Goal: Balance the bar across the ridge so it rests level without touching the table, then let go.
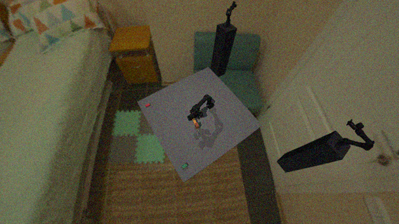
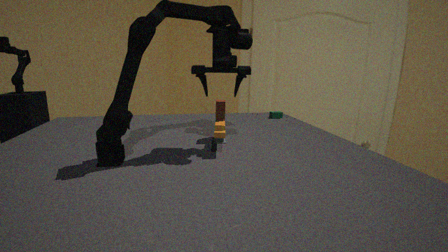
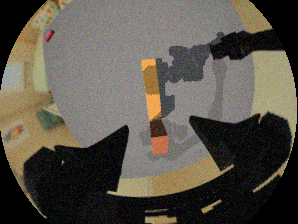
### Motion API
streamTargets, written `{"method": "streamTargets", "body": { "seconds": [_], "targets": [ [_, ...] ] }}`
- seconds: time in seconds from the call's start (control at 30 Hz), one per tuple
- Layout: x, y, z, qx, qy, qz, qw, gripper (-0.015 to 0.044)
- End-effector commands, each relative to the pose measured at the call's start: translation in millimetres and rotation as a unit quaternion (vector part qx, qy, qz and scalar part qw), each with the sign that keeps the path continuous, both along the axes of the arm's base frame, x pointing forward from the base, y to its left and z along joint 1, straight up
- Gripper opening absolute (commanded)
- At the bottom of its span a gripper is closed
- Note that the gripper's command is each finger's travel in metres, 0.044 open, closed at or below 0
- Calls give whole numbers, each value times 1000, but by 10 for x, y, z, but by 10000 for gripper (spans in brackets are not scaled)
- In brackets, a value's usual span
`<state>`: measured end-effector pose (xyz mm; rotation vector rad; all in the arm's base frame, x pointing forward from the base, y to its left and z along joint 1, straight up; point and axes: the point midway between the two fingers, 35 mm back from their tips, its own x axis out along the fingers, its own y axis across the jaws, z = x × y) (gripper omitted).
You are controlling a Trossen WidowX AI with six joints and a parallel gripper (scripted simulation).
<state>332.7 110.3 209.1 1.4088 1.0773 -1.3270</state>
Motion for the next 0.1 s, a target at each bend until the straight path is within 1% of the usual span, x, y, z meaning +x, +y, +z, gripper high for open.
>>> {"method": "streamTargets", "body": {
  "seconds": [0.0,0.07],
  "targets": [
    [-2,-1,-4,-1,2,0,1000,440],
    [-2,-1,-4,-1,2,0,1000,440]
  ]
}}
